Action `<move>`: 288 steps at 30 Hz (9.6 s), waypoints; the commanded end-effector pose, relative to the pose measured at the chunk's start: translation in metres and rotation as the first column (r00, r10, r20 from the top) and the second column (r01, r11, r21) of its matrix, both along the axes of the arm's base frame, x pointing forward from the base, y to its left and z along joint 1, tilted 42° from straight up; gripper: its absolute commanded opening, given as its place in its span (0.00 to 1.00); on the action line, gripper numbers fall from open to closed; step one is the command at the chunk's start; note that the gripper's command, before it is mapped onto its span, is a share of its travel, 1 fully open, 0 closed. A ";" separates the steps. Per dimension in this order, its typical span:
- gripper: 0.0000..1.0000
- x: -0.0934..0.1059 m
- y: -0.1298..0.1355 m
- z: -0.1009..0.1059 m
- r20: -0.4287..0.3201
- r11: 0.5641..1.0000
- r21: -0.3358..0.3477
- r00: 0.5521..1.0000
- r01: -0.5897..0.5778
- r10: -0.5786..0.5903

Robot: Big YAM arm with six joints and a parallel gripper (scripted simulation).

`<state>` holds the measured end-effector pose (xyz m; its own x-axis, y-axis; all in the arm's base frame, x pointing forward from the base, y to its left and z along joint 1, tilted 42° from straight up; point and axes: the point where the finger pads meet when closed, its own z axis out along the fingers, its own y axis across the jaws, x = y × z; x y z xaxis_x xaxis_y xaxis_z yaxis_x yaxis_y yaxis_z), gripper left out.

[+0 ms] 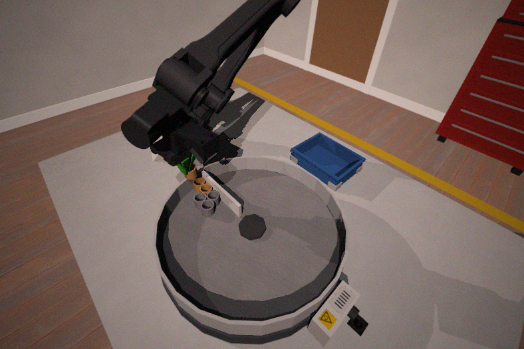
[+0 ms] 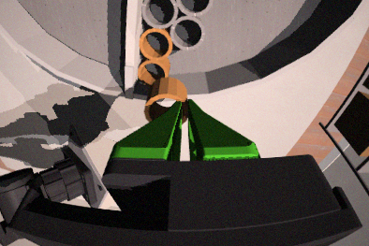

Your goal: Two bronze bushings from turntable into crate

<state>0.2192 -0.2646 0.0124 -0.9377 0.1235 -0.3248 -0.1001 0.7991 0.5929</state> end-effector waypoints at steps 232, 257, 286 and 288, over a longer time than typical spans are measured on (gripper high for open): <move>0.00 0.175 0.267 0.326 0.087 0.999 -0.044 0.996 0.014 -0.010; 0.00 0.190 0.314 0.246 0.003 1.000 -0.021 1.000 -0.005 0.005; 0.00 0.188 0.306 0.258 0.035 0.999 -0.024 0.999 0.022 -0.021; 0.00 0.188 0.306 0.258 0.035 0.999 -0.024 0.999 0.022 -0.021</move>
<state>0.4084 0.0487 0.2583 -0.9365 0.1110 -0.3326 -0.1079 0.8113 0.5746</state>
